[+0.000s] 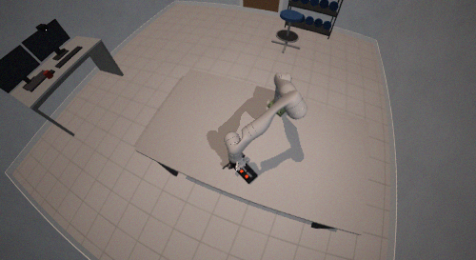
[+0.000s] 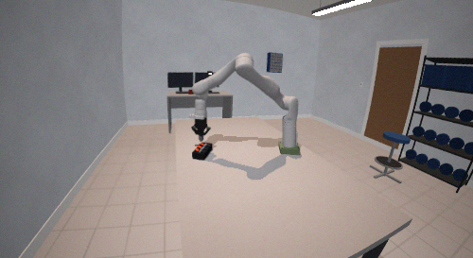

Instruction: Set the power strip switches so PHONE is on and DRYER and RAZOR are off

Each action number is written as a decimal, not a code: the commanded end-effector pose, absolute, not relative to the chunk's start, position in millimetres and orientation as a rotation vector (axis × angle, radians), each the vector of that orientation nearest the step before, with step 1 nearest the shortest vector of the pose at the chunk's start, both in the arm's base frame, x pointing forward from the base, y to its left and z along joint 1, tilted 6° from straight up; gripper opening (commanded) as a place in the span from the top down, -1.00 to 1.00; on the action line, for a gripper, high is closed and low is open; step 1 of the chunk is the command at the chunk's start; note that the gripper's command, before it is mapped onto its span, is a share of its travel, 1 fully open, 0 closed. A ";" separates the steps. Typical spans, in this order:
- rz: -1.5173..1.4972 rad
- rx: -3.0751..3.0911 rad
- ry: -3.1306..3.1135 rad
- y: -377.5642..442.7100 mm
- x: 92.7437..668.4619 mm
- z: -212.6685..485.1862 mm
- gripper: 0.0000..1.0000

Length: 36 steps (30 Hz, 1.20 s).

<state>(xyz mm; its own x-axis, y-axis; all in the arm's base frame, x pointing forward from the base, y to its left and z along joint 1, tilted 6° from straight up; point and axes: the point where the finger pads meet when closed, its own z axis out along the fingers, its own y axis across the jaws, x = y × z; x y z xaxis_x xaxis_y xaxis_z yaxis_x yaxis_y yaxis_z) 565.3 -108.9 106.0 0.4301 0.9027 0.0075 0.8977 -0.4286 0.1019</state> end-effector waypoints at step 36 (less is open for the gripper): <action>0.099 2.580 1.635 -110.9 568.0 94.3 1.00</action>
